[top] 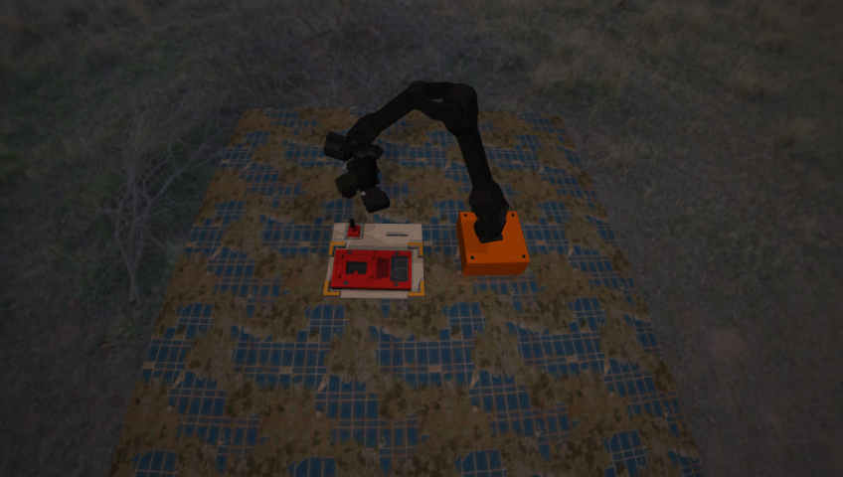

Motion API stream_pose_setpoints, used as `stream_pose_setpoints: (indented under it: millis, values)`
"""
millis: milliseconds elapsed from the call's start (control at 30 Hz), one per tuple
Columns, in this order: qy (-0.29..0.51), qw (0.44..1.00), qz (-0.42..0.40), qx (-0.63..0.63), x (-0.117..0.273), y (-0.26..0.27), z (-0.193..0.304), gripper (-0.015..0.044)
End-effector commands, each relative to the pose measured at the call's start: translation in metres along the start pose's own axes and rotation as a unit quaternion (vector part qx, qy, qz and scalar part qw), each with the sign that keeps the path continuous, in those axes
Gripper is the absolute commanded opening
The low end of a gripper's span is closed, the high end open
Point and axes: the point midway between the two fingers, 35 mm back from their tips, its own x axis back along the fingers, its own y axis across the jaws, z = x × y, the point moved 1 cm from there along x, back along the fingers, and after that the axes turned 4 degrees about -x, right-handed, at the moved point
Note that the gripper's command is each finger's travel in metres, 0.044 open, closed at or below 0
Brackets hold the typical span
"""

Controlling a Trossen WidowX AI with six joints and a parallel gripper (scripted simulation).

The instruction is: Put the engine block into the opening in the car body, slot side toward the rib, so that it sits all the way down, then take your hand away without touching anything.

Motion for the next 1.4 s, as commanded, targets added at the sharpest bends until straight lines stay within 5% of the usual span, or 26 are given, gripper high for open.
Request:
stream_pose_setpoints:
  millis: [0, 1367]
  values:
    - [0.001, 1.0, -0.004, 0.001, 0.0, 0.001, 0.0, 0.0026]
    - [0.001, 1.0, -0.003, 0.0, 0.126, -0.001, -0.005, 0.0]
